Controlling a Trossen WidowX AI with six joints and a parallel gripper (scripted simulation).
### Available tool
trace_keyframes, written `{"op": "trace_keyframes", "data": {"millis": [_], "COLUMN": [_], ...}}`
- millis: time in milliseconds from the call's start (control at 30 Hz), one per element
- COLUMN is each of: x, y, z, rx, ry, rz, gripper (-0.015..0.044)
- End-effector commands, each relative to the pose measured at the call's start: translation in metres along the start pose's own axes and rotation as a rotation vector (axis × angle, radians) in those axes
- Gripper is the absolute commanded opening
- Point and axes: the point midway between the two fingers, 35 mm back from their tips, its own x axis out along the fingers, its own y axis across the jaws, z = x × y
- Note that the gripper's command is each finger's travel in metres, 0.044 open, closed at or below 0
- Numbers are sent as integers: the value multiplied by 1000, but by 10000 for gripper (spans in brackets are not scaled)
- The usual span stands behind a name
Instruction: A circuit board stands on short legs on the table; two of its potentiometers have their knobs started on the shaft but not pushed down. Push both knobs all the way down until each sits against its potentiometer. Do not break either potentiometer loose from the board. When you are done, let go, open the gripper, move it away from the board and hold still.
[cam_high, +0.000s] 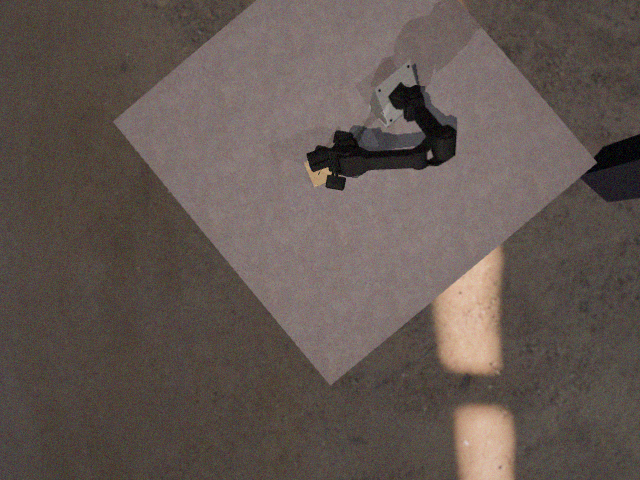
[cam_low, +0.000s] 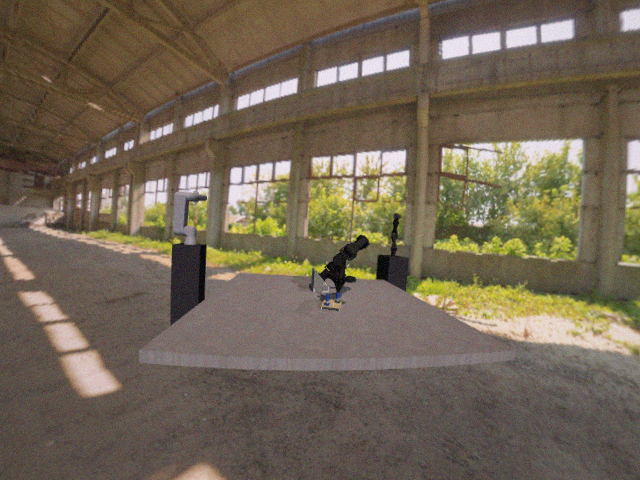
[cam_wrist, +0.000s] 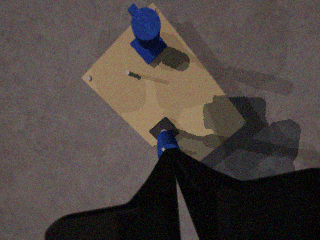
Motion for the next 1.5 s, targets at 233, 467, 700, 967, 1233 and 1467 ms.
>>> {"op": "trace_keyframes", "data": {"millis": [233, 467, 700, 967, 1233, 1467], "x": [23, 23, 26, 26, 28, 28], "y": [4, 4, 4, 4, 4, 4], "z": [-2, -2, -2, -2, -2, -2], "rx": [-25, -25, -25, -25, -25, -25], "ry": [26, 26, 26, 26, 26, 26], "rz": [-14, -14, -14, -14, -14, -14], "gripper": [0, 0, 0, 0, 0, 0]}}
